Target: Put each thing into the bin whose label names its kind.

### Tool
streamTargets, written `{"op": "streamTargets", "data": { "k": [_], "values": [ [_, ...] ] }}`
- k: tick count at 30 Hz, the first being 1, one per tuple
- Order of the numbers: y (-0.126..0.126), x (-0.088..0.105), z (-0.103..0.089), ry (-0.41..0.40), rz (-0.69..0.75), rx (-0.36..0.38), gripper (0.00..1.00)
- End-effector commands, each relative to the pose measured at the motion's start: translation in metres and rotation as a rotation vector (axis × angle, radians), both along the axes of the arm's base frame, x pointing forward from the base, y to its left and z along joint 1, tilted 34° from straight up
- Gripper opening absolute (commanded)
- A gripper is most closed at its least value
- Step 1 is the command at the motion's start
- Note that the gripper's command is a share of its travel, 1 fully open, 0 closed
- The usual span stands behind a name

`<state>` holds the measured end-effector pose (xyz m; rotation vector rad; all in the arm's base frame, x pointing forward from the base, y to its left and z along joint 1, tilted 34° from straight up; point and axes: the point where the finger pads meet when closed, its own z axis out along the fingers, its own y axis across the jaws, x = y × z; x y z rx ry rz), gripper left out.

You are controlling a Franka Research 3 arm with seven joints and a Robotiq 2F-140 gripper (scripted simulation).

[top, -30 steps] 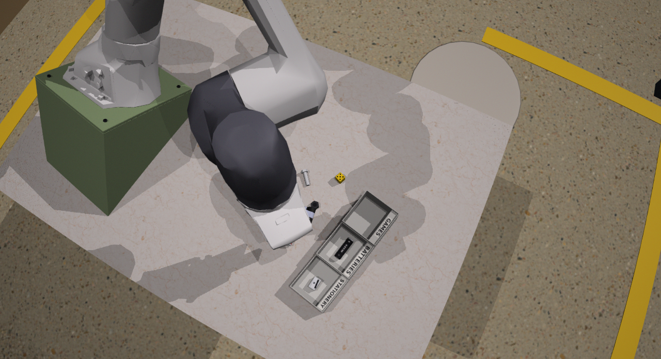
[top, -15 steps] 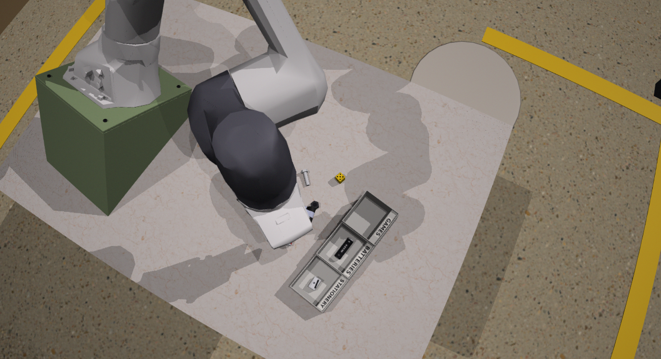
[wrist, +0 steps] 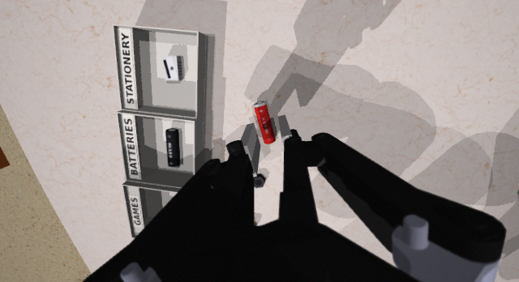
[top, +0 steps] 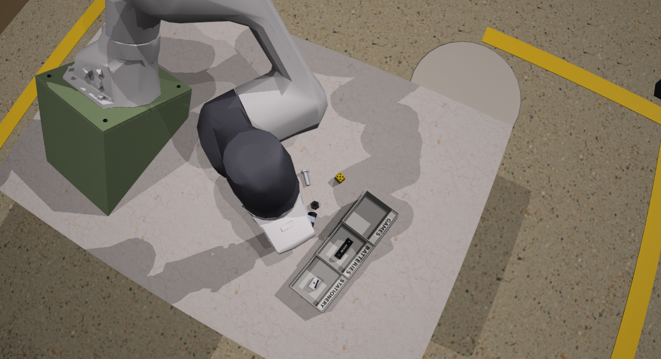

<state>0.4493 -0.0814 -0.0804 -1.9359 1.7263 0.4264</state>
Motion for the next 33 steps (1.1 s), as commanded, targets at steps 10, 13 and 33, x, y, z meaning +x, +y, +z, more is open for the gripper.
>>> {"op": "streamTargets", "data": {
  "k": [10, 13, 33],
  "values": [
    [0.004, 0.01, -0.02, -0.01, -0.014, -0.016, 0.17],
    [0.006, 0.01, -0.023, -0.01, -0.014, -0.016, 0.17],
    [0.01, 0.008, -0.025, -0.01, -0.014, -0.016, 0.17]
  ]
}}
